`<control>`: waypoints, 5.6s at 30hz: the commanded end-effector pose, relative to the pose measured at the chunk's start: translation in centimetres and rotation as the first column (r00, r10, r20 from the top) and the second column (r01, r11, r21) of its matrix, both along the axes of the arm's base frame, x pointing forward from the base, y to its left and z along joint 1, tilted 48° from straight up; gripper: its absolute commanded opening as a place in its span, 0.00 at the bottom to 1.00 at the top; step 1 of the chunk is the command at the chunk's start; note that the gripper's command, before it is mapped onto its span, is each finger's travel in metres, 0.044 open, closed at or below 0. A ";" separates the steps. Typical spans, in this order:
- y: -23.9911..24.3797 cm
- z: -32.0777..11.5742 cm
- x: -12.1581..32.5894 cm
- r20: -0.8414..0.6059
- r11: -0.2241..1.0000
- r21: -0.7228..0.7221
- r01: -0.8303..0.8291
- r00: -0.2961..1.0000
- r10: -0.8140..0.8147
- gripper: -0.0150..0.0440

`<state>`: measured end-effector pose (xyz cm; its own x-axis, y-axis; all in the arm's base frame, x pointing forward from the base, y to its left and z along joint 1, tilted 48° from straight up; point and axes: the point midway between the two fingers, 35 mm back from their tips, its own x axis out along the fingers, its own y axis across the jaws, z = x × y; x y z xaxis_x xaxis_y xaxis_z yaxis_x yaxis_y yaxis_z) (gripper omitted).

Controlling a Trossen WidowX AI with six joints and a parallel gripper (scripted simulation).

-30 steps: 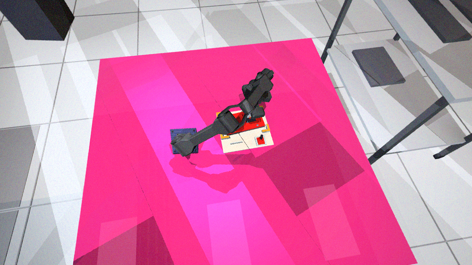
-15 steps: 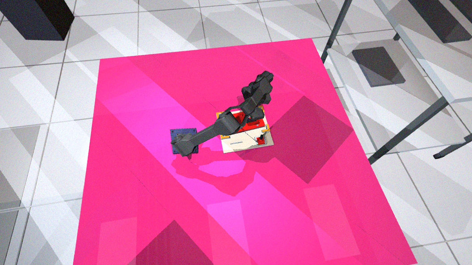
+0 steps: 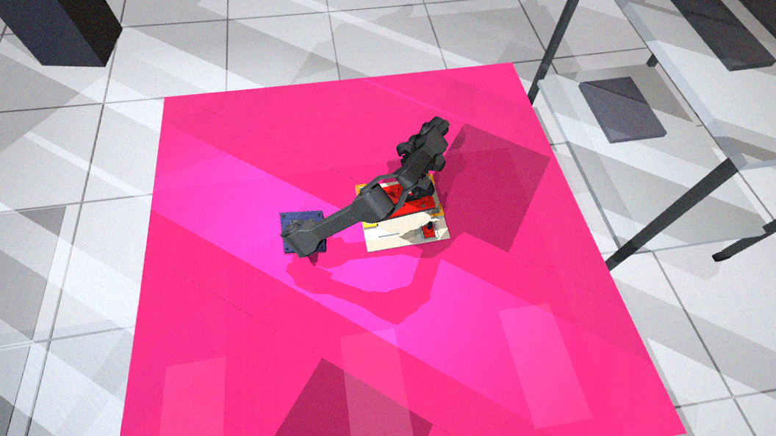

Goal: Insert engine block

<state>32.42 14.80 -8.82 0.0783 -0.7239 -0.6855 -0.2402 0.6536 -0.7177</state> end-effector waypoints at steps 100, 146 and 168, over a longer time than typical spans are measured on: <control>-0.4 3.3 -0.5 -0.005 1.000 -0.005 -0.009 1.000 0.009 0.52; -0.2 3.6 -0.2 0.025 1.000 -0.001 0.019 1.000 -0.019 0.52; -0.4 3.5 -0.3 -0.067 0.998 -0.009 -0.067 0.996 0.067 0.52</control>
<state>31.97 14.41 -5.50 0.0720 -0.7276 -0.6822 -0.3053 0.6351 -0.7095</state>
